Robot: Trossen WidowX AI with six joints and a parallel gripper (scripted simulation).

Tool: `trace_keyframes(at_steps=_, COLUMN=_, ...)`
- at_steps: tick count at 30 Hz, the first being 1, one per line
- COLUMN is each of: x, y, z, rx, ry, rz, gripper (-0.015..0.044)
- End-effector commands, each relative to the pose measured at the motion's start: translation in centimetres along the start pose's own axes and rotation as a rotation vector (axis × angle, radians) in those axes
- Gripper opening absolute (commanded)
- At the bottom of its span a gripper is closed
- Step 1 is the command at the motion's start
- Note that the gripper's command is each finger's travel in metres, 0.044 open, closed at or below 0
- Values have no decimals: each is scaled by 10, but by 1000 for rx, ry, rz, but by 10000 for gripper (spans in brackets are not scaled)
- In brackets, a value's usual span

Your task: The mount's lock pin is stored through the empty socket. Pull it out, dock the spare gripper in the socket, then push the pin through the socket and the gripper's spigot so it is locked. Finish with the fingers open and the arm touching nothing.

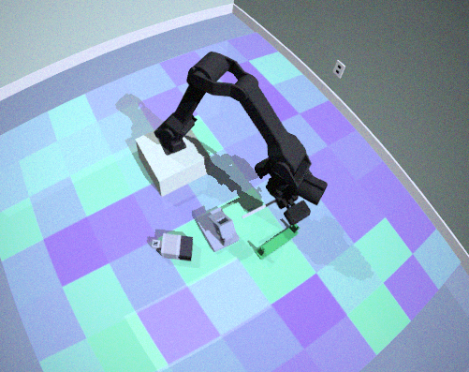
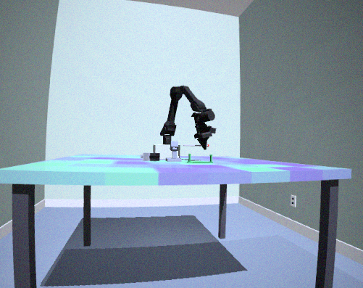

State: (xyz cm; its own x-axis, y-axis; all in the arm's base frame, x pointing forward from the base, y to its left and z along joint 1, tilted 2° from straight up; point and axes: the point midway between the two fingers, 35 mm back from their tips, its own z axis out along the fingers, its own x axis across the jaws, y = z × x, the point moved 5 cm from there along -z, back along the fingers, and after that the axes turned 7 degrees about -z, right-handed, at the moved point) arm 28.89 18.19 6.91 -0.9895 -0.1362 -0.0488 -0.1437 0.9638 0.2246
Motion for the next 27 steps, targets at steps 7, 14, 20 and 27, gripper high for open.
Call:
trace_keyframes(at_steps=7, x=1, y=3, z=-15, rx=3, ry=8, rz=2, gripper=0)
trace_keyframes(at_steps=14, x=3, y=3, z=-18, rx=8, ry=21, rz=4, gripper=0)
trace_keyframes(at_steps=20, x=2, y=3, z=-18, rx=8, ry=21, rz=3, gripper=0)
trace_keyframes(at_steps=27, x=-16, y=13, z=-19, rx=8, ry=23, rz=-14, gripper=0)
